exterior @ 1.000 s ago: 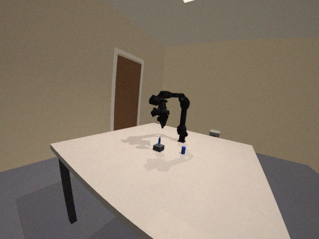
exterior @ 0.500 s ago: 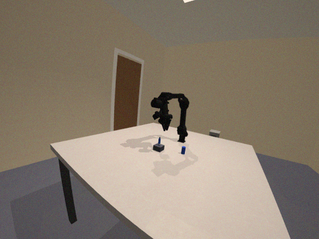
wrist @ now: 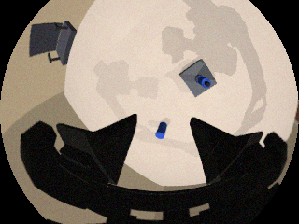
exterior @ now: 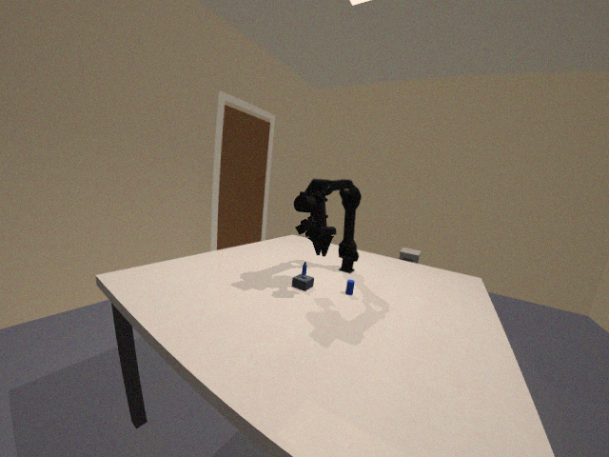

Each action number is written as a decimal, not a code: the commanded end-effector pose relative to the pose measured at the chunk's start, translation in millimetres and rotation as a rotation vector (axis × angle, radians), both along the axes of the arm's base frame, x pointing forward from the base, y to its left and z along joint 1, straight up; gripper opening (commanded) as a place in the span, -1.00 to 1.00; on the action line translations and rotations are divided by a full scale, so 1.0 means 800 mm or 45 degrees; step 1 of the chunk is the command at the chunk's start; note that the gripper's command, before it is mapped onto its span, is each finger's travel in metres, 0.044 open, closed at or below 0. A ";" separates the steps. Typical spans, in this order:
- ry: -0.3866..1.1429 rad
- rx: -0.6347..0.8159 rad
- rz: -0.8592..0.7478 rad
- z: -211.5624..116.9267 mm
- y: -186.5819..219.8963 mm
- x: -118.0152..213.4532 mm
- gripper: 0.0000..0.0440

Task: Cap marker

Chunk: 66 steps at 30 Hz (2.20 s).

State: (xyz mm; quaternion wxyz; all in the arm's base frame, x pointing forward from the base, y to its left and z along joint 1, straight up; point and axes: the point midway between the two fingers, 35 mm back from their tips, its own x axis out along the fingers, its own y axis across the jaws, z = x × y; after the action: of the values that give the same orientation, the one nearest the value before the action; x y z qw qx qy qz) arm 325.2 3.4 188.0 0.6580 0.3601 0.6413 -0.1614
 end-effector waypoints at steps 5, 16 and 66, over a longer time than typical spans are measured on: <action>0.055 -0.055 0.029 -0.010 0.016 0.000 0.49; 0.117 -0.123 0.070 -0.023 0.037 -0.002 0.49; 0.362 -0.360 0.355 -0.095 0.119 -0.067 0.35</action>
State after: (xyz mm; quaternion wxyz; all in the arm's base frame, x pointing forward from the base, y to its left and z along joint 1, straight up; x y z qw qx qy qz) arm 276.5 95.9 117.2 0.6223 0.1573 0.7384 -0.2067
